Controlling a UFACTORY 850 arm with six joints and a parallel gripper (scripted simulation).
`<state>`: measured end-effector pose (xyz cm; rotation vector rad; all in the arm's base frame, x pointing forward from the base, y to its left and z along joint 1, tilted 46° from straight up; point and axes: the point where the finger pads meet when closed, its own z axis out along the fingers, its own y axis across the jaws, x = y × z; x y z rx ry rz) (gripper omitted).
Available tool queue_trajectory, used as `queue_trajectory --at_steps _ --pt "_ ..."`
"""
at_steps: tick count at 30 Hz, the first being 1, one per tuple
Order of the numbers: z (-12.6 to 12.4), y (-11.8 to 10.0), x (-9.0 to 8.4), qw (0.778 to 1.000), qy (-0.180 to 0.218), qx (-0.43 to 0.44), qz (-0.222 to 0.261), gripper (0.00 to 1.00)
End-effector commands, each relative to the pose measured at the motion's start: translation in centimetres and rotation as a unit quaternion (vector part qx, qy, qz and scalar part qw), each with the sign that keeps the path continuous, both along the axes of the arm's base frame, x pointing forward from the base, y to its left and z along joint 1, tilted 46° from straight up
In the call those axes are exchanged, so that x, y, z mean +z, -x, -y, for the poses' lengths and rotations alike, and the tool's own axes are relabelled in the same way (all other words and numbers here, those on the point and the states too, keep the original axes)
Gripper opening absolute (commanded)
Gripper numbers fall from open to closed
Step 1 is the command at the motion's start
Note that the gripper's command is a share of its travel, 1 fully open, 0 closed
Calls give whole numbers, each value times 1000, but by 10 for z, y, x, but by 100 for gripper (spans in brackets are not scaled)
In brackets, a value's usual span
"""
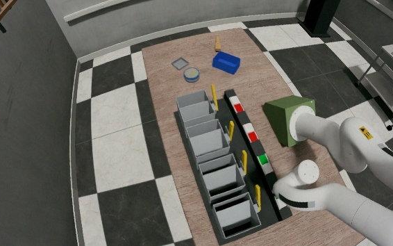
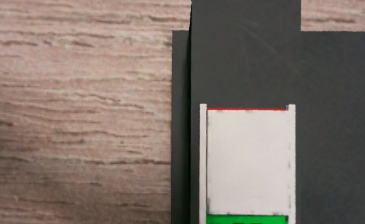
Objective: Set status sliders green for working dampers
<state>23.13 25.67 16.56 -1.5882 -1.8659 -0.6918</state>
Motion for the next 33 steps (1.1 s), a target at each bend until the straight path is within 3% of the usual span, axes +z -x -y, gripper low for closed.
queue_trajectory --at_steps 1,22,33 --pt "1 -1 0 1000 0 0 0 0" --pt "27 -4 26 1000 0 0 1 0" --pt "29 -5 27 1000 0 0 1 0"
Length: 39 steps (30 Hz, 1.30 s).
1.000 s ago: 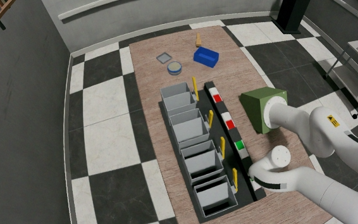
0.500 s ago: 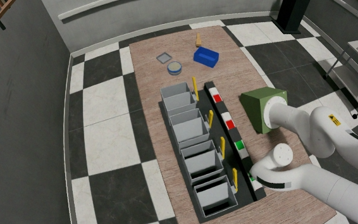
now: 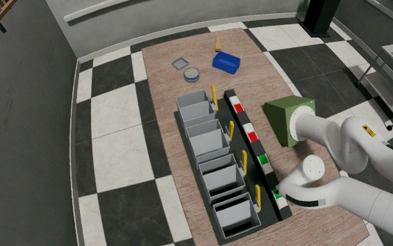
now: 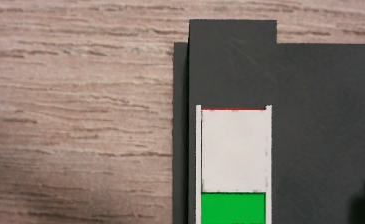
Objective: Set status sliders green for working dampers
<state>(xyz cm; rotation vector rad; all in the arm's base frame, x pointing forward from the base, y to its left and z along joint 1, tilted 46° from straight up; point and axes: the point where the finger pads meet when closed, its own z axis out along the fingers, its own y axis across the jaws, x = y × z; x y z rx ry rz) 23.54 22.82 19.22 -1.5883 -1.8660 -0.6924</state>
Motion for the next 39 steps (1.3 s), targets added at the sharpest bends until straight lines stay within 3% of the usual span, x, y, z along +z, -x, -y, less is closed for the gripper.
queue_trajectory --at_steps 1,5,6,18,31,39 --pt "1 -1 1 1000 0 0 0 0" --pt "1 -1 1 1000 0 0 0 0" --pt "1 -1 1 1000 0 0 0 100" --pt "11 -2 11 1000 0 0 0 100" --pt "39 -6 39 1000 0 0 0 100" --pt "42 -7 41 1000 0 0 0 100"
